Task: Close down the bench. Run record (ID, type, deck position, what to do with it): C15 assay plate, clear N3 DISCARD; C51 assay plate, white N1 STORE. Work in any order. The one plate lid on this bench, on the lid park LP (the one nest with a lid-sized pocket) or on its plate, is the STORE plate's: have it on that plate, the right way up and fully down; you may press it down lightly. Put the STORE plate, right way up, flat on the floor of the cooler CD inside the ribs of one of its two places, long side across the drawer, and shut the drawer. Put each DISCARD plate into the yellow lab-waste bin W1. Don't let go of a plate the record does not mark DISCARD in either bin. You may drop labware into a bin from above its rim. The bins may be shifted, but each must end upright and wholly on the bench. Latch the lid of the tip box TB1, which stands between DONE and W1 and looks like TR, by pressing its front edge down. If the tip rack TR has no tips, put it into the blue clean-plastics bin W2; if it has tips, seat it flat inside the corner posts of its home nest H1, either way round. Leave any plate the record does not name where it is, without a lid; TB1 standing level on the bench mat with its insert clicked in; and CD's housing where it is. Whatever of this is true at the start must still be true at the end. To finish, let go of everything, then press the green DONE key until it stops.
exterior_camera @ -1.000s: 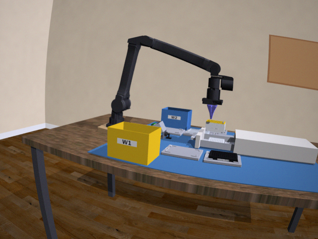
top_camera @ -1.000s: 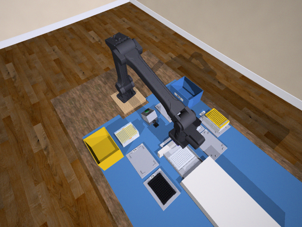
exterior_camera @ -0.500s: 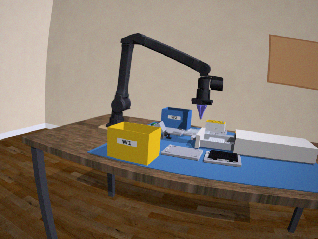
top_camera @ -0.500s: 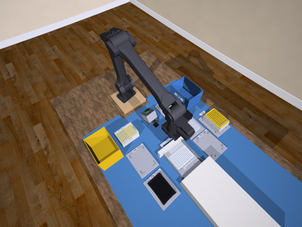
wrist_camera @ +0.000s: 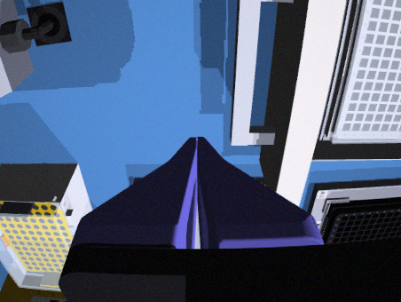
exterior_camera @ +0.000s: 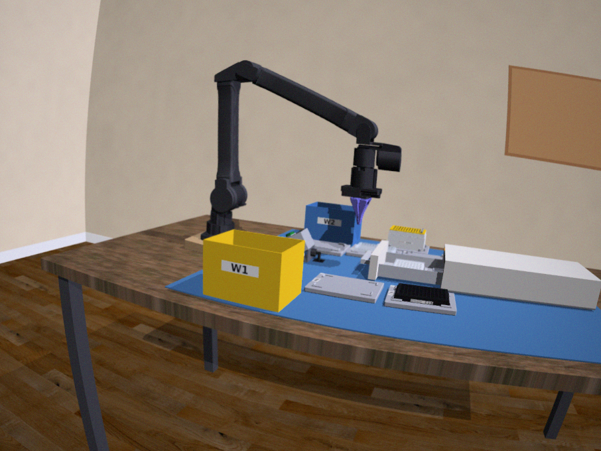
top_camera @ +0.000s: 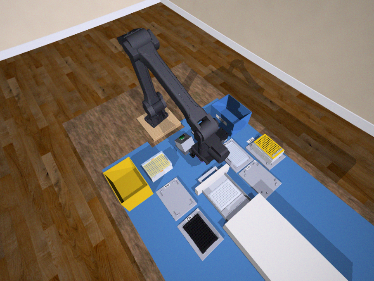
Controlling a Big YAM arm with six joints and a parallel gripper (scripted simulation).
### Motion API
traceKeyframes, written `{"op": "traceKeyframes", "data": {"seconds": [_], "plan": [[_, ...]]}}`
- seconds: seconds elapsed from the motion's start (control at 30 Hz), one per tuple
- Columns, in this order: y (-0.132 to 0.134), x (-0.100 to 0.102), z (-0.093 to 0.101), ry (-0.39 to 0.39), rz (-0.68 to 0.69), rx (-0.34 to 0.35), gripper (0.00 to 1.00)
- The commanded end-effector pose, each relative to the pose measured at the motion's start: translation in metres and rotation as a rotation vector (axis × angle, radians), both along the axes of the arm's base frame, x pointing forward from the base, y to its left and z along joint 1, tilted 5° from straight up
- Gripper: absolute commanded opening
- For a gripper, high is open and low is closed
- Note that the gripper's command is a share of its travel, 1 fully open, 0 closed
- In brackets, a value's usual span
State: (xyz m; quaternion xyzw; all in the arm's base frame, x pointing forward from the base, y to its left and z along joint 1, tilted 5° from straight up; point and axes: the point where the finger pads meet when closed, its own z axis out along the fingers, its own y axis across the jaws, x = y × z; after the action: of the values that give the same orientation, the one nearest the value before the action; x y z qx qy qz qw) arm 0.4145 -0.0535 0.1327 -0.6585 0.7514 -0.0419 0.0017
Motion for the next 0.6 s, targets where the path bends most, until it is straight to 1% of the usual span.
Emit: {"op": "traceKeyframes", "data": {"seconds": [0.0, 0.13, 0.17, 0.33, 0.37, 0.4, 0.5, 0.53, 0.57], "plan": [[0.006, 0.001, 0.01, -0.045, 0.005, -0.002, 0.0], [0.008, -0.01, 0.008, -0.035, 0.007, -0.001, 0.0], [0.002, -0.001, 0.012, -0.042, 0.001, -0.002, 0.0], [0.002, -0.001, 0.012, -0.042, 0.001, -0.002, 0.0], [0.006, -0.004, -0.003, -0.02, 0.006, 0.0, 0.0], [0.006, -0.008, -0.008, -0.009, 0.006, 0.001, 0.0], [0.006, -0.008, -0.01, -0.009, 0.006, 0.001, 0.0], [0.005, 0.002, -0.001, -0.035, 0.006, -0.001, 0.0], [0.005, -0.004, -0.008, -0.02, 0.006, 0.0, 0.0]]}}
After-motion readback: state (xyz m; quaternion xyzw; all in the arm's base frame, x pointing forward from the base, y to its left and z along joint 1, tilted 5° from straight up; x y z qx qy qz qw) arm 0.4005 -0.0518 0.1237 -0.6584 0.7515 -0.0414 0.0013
